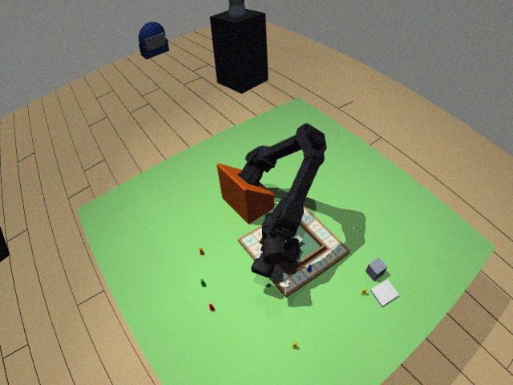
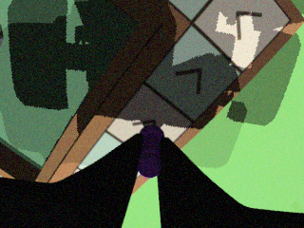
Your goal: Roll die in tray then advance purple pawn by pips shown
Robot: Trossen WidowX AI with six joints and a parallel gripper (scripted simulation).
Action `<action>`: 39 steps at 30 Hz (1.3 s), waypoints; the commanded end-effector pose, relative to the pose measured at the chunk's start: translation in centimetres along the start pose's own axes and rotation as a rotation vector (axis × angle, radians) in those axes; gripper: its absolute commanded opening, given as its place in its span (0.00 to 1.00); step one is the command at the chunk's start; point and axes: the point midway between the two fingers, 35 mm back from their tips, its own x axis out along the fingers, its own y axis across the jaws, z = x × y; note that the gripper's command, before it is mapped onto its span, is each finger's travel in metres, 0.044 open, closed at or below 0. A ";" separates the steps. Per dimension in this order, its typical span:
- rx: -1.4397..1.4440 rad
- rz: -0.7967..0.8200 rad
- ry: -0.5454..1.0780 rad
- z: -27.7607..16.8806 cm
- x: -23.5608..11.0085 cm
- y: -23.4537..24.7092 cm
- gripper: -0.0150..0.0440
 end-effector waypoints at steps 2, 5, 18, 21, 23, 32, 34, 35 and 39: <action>0.010 0.009 0.001 -0.2 0.8 0.2 0.25; 0.010 0.010 0.001 -0.2 1.3 0.2 0.25; -0.004 -0.002 -0.001 0.1 1.2 0.0 0.65; 0.003 0.002 0.001 0.2 -1.3 -0.1 0.79; 0.009 0.007 0.002 0.1 -3.5 -0.1 0.88; 0.094 0.006 0.004 -0.5 -6.0 2.4 1.00; 0.163 0.006 0.005 -1.1 -7.6 4.5 1.00; 0.197 0.006 0.006 -1.4 -8.3 5.6 1.00; 0.334 0.008 0.008 -2.9 -10.5 10.1 1.00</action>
